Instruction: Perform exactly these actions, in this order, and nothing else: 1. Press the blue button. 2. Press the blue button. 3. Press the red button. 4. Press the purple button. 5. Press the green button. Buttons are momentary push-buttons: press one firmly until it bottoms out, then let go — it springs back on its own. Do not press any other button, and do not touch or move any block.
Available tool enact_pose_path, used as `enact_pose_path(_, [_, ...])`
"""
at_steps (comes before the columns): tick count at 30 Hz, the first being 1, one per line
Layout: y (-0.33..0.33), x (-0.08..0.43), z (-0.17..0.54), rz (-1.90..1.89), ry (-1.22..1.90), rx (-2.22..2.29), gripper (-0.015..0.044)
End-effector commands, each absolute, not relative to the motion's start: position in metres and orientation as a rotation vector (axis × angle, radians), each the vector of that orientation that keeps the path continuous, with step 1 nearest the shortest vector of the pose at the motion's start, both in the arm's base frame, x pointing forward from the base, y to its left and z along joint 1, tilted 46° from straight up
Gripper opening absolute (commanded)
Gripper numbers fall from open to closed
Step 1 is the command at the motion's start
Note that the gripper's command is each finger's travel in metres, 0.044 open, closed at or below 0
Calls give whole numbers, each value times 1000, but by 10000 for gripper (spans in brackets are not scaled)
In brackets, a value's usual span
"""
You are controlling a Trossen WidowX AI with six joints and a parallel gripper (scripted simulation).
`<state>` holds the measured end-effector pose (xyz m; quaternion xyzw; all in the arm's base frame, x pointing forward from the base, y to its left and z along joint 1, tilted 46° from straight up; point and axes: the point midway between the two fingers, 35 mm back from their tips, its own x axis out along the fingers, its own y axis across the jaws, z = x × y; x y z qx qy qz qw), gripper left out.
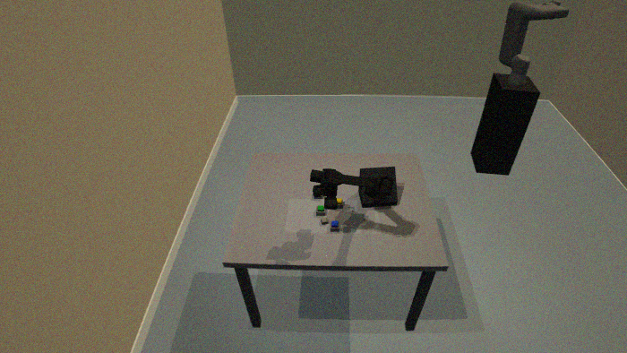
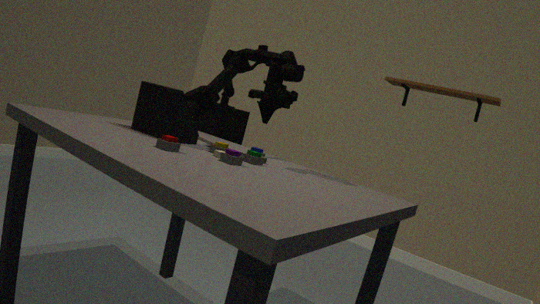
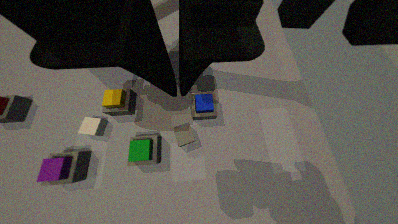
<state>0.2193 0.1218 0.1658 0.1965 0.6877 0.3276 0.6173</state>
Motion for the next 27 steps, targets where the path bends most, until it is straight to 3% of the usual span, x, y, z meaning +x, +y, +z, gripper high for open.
enact_pose_path(1, [85, 251, 134, 702, 1565, 445, 20])
enact_pose_path(12, [-39, 280, 27, 661, 1610, 406, 20])
enact_pose_path(22, [-130, 230, -74, 740, 1633, 434, 20])
enact_pose_path(27, [-141, 216, -92, 764, 1630, 445, 20])
